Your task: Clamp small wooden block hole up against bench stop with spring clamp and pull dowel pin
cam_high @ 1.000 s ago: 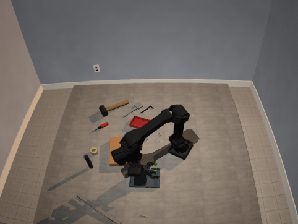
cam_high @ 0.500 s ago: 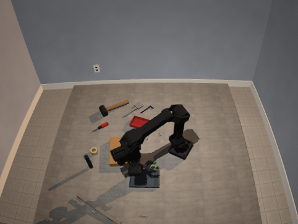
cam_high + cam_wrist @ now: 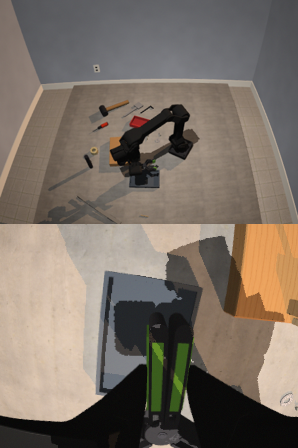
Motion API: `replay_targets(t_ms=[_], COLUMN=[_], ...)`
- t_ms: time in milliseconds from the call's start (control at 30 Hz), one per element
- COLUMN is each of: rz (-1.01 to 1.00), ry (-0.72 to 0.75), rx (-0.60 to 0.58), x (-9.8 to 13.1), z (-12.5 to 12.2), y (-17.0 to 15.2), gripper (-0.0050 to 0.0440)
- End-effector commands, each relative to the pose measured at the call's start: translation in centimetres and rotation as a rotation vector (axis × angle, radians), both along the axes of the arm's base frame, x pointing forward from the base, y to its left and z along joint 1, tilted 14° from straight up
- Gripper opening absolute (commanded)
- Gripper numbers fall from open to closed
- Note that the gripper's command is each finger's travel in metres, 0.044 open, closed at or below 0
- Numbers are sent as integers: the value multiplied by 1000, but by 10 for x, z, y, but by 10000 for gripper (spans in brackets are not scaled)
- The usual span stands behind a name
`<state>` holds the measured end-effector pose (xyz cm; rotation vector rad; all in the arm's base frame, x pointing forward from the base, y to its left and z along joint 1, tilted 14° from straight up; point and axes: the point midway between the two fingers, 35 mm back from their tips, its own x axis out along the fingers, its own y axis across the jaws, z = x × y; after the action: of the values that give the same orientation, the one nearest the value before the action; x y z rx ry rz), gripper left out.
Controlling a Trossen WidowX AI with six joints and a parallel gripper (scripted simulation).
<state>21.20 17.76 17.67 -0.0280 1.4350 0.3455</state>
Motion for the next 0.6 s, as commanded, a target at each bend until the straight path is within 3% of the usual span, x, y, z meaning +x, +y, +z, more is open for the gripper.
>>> replay_targets(t_ms=[0, 567], rz=[27, 114], ry=[-4, -24], rx=[1, -8], x=[0, 3], z=[1, 0], y=[0, -2], gripper=[0, 0])
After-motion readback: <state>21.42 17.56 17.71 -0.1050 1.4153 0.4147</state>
